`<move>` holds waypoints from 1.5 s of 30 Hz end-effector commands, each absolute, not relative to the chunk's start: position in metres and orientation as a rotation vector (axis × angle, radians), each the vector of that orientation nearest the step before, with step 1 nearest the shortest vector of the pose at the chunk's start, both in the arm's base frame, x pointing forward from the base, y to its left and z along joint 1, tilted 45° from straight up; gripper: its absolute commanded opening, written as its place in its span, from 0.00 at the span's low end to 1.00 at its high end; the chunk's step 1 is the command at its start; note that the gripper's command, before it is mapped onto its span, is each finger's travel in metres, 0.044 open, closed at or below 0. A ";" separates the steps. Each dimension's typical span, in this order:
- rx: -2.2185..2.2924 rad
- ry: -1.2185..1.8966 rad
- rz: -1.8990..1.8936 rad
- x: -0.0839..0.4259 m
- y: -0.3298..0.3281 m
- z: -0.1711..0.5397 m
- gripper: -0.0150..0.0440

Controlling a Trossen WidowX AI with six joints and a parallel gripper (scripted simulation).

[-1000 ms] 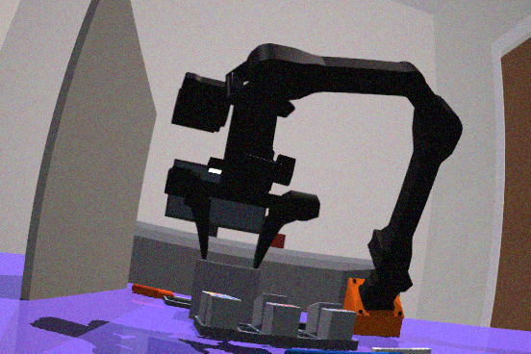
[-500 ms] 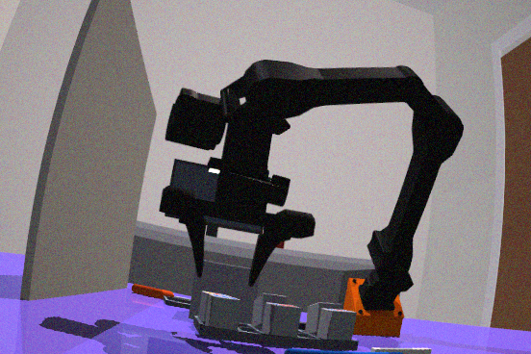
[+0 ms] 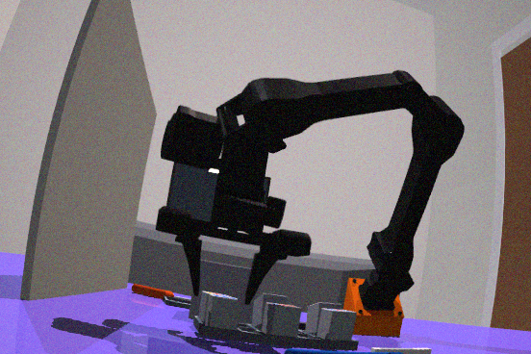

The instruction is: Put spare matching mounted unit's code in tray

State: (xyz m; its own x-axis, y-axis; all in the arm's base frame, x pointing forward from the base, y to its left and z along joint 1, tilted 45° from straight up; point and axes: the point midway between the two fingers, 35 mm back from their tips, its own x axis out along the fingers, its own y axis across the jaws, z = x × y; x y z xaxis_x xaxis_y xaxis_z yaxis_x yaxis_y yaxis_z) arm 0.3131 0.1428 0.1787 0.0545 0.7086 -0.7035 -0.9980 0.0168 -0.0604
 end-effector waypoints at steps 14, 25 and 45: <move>-0.642 0.576 1.445 0.312 0.162 0.158 0.76; -0.641 0.576 1.445 0.311 0.164 0.156 0.76; -0.642 0.568 1.449 0.311 0.164 0.157 0.25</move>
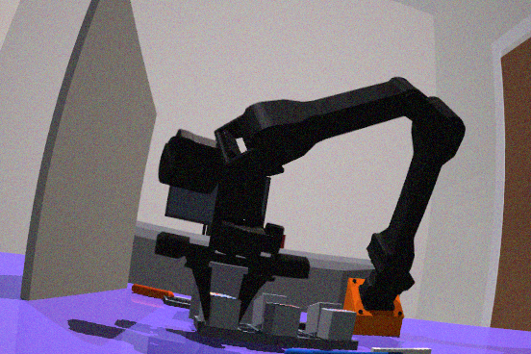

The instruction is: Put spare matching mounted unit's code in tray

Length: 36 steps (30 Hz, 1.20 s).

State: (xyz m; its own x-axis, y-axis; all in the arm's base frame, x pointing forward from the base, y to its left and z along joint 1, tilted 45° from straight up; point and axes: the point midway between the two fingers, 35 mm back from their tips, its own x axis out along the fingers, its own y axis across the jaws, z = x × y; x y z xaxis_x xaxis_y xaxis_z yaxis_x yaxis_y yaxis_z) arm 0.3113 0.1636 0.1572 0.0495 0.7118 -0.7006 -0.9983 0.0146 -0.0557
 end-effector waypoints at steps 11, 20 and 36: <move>-0.646 0.575 1.446 0.313 0.141 0.178 0.25; -0.643 0.580 1.445 0.308 0.108 0.211 0.25; -0.625 0.587 1.411 0.301 0.073 0.250 0.25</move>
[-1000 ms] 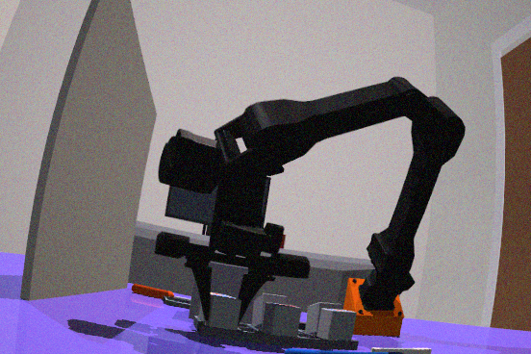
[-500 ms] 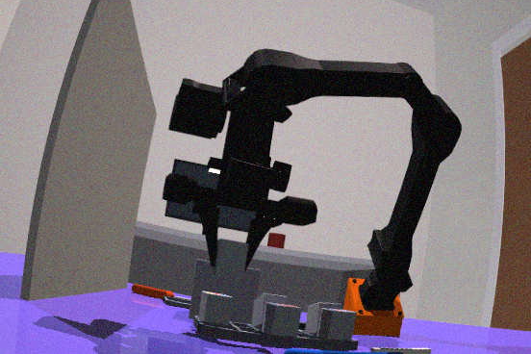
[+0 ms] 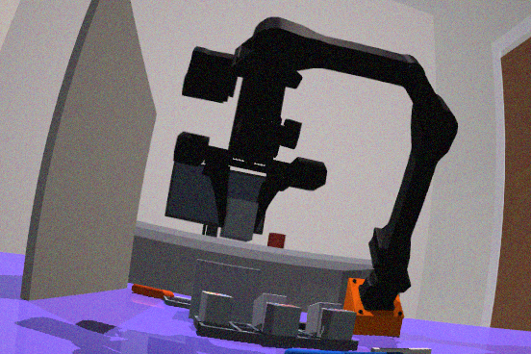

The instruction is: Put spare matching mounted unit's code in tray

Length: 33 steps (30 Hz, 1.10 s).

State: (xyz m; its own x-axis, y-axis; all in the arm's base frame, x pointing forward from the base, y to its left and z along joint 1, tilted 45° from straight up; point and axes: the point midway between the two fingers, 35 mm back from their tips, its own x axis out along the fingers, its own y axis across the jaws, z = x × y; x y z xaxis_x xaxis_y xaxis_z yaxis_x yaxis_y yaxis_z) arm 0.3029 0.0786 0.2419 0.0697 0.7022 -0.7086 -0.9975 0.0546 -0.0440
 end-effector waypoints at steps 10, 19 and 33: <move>-0.647 0.608 1.398 0.330 0.038 0.224 0.25; -0.666 0.628 1.391 0.356 -0.008 0.187 0.25; -0.681 0.645 1.396 0.374 -0.085 0.121 0.25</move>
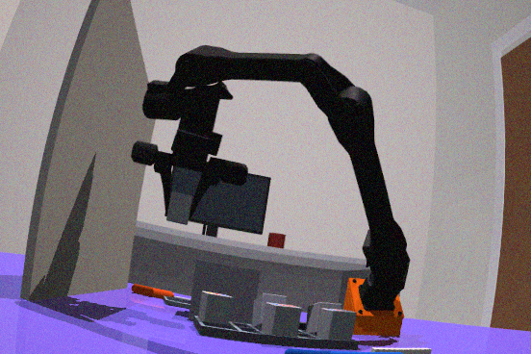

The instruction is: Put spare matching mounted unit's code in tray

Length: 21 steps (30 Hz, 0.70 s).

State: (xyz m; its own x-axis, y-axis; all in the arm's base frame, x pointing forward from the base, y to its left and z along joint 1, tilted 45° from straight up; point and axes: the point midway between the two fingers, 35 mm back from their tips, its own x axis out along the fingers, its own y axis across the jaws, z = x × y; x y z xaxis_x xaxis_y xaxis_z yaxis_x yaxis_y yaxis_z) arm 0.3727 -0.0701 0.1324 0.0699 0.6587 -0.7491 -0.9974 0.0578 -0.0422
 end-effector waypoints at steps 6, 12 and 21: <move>-0.681 0.646 1.403 0.374 -0.118 0.091 0.25; -0.679 0.641 1.411 0.368 -0.149 0.059 0.25; -0.672 0.624 1.425 0.351 -0.193 0.009 0.25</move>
